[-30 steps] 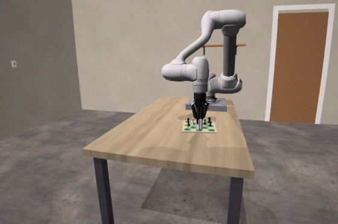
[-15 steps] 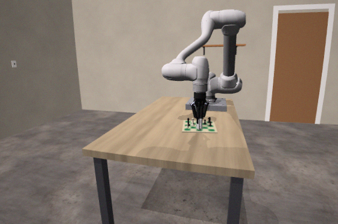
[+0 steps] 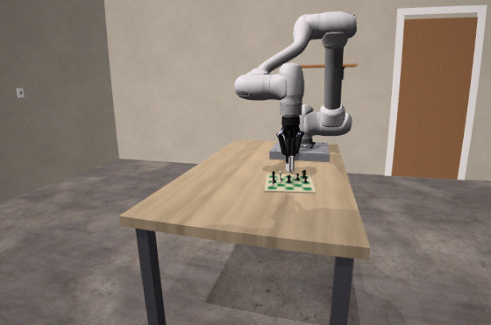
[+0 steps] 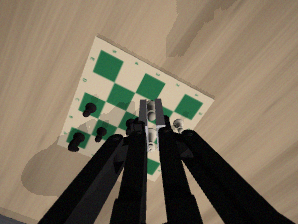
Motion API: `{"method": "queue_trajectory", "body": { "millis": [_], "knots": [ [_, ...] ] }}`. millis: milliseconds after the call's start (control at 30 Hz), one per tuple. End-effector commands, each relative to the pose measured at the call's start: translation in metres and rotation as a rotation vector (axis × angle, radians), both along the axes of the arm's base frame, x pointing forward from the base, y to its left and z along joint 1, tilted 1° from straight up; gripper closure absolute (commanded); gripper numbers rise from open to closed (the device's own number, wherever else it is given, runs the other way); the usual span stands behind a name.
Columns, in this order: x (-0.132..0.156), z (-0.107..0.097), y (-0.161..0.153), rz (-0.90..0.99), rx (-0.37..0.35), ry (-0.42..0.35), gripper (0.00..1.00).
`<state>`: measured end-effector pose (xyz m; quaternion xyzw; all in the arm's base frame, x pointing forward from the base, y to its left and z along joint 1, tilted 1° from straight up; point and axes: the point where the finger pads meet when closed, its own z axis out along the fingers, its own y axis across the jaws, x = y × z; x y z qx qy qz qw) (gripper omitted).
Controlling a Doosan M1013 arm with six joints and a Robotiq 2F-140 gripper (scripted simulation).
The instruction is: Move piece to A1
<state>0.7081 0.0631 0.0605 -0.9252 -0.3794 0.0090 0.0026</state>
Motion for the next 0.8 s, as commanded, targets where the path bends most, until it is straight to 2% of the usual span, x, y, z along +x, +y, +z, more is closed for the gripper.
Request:
{"method": "queue_trajectory", "body": {
  "millis": [0, 433, 467, 533, 600, 633, 700, 733, 767],
  "knots": [
    [0.0, 0.02, 0.0, 0.0, 0.0, 0.0, 1.0],
    [-0.001, 0.024, -0.001, 0.003, 0.0, 0.0, 1.0],
    [-0.008, 0.025, -0.01, 0.018, 0.0, 0.0, 1.0],
    [-0.047, 0.028, -0.048, 0.094, 0.002, 0.001, 1.0],
    [-0.047, 0.028, -0.048, 0.094, 0.002, 0.001, 1.0],
    [-0.074, 0.028, -0.07, 0.144, 0.003, 0.001, 1.0],
    [-0.074, 0.028, -0.07, 0.144, 0.003, 0.001, 1.0],
    [-0.099, 0.028, -0.089, 0.188, 0.004, 0.001, 1.0],
    [-0.099, 0.028, -0.089, 0.188, 0.004, 0.001, 1.0]
  ]
}}
